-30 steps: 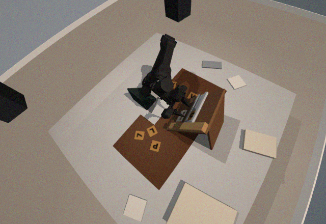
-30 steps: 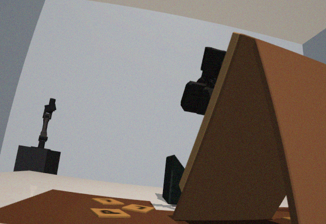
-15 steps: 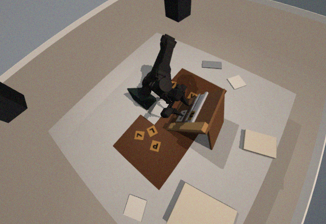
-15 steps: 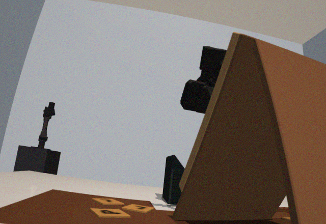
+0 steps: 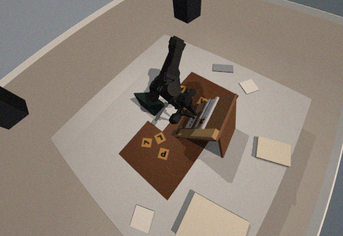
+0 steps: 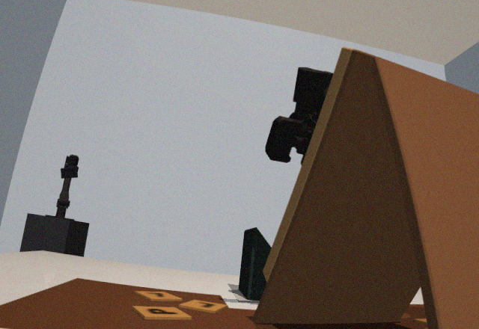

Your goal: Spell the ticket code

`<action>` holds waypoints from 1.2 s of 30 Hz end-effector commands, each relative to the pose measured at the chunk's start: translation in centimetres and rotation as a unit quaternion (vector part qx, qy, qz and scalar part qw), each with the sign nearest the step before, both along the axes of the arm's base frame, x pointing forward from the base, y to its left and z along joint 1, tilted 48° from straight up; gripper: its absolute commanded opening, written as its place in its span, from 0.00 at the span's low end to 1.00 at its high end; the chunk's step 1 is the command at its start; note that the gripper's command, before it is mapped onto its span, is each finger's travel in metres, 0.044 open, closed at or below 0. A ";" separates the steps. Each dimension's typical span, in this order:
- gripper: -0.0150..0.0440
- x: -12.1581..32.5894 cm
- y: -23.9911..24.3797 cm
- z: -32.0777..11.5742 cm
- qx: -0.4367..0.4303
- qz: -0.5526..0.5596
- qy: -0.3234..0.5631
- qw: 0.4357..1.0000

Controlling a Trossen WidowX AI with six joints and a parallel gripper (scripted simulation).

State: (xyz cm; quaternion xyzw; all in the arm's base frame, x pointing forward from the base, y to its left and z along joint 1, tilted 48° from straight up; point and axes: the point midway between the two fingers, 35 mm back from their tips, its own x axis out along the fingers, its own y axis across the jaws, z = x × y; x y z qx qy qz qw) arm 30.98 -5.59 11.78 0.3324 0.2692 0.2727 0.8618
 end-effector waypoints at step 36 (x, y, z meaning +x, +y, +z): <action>0.25 1.7 2.7 3.8 -0.101 0.247 0.210 0.941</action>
